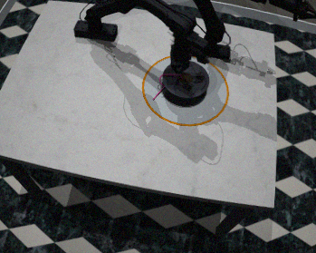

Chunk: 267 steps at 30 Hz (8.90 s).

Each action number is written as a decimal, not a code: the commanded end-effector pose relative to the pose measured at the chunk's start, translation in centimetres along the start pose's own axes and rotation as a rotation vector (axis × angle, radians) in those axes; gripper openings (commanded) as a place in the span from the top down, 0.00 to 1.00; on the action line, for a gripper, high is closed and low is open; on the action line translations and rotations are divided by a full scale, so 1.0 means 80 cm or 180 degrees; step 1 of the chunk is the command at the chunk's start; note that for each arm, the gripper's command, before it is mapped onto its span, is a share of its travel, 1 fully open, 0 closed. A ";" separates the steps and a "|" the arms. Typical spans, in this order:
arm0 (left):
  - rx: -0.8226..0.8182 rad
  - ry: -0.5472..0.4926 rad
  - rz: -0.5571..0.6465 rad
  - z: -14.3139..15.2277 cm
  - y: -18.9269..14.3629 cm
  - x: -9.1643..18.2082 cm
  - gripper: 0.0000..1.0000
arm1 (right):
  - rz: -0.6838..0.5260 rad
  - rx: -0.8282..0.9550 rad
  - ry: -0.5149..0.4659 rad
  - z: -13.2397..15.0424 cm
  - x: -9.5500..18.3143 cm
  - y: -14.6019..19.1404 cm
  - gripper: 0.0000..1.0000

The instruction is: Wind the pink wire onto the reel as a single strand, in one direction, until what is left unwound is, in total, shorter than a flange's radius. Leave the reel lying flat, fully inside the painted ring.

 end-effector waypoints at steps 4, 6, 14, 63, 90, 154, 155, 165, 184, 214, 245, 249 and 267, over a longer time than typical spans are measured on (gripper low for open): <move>0.0030 -0.0194 -0.0016 -0.022 0.005 0.009 1.00 | -0.0016 0.0020 -0.0038 0.005 0.009 0.000 0.70; 0.0030 -0.0194 -0.0016 -0.022 0.005 0.009 1.00 | -0.0016 0.0020 -0.0038 0.005 0.009 0.000 0.70; 0.0030 -0.0194 -0.0016 -0.022 0.005 0.009 1.00 | -0.0016 0.0020 -0.0038 0.004 0.012 0.001 0.70; 0.0030 -0.0194 -0.0016 -0.022 0.005 0.009 1.00 | -0.0016 0.0020 -0.0038 -0.005 -0.042 0.008 0.70; 0.0030 -0.0194 -0.0016 -0.022 0.005 0.009 1.00 | -0.0016 0.0020 -0.0038 -0.001 -0.042 0.013 0.80; 0.0030 -0.0194 -0.0016 -0.022 0.005 0.009 1.00 | -0.0016 0.0020 -0.0038 -0.004 0.008 -0.001 1.00; 0.0030 -0.0194 -0.0016 -0.022 0.005 0.009 1.00 | -0.0016 0.0020 -0.0038 -0.004 0.008 -0.001 1.00; 0.0030 -0.0194 -0.0016 -0.022 0.005 0.009 1.00 | -0.0016 0.0020 -0.0038 -0.006 0.008 0.001 1.00; 0.0030 -0.0194 -0.0016 -0.022 0.005 0.009 1.00 | 0.0032 -0.0012 -0.0365 0.016 0.016 0.002 1.00; 0.0030 -0.0194 -0.0016 -0.022 0.005 0.009 1.00 | 0.0274 -0.0174 -0.2019 0.120 -0.006 0.017 1.00; 0.0030 -0.0194 -0.0016 -0.022 0.005 0.009 1.00 | 0.0322 -0.0206 -0.2346 0.153 -0.015 0.026 1.00; 0.0030 -0.0194 -0.0016 -0.022 0.005 0.009 1.00 | 0.0322 -0.0206 -0.2346 0.155 -0.017 0.027 1.00; 0.0030 -0.0194 -0.0016 -0.022 0.005 0.009 1.00 | 0.0323 -0.0270 -0.2676 0.157 -0.034 0.027 1.00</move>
Point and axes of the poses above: on each arm, the point where the finger pads meet when closed, its own x axis back along the fingers, its own y axis across the jaws, z = x × y, the point moved 5 cm from there along x, back along the fingers, and after that the axes turned 6 degrees about -x, right-handed, at the moved point
